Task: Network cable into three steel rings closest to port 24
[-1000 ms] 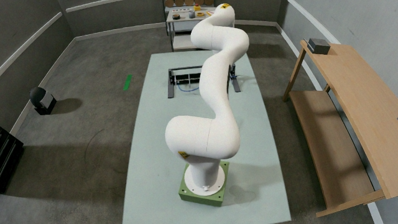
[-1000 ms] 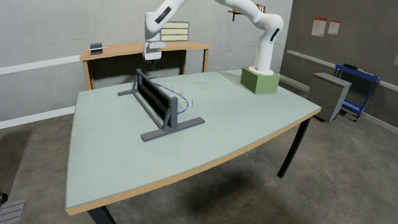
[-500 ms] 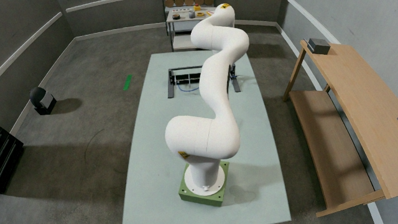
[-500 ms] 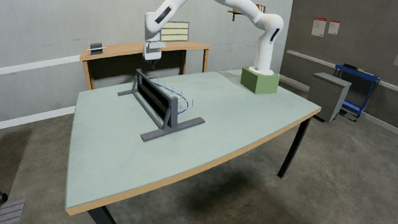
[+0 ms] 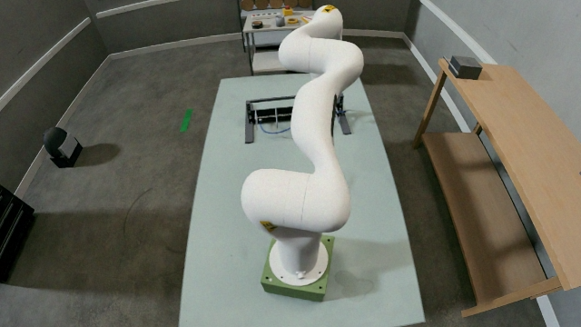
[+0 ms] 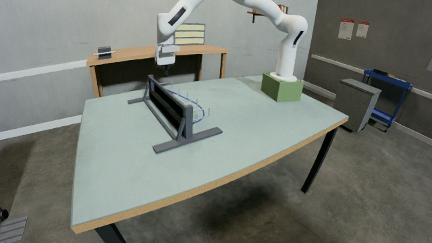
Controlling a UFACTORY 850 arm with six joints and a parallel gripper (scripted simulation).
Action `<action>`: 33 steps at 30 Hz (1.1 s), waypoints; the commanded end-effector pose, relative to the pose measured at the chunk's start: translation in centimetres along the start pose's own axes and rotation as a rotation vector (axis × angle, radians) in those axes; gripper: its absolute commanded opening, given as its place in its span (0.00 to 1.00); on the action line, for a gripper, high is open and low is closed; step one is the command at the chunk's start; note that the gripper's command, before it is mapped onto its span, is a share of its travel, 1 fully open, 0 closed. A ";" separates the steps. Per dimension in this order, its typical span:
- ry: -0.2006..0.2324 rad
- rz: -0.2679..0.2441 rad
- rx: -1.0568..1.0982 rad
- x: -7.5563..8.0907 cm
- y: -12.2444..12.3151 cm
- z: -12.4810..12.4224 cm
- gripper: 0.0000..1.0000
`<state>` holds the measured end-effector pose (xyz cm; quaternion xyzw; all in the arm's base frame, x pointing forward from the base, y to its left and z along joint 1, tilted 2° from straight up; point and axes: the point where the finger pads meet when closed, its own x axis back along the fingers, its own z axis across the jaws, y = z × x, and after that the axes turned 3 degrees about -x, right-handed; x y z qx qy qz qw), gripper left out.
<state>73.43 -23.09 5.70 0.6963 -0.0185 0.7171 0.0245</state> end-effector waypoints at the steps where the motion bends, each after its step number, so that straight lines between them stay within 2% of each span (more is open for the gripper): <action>1: 0.003 -0.001 0.000 0.2 0.0 0.1 0.00; 33: 0.003 -0.001 0.000 0.2 0.0 0.1 0.00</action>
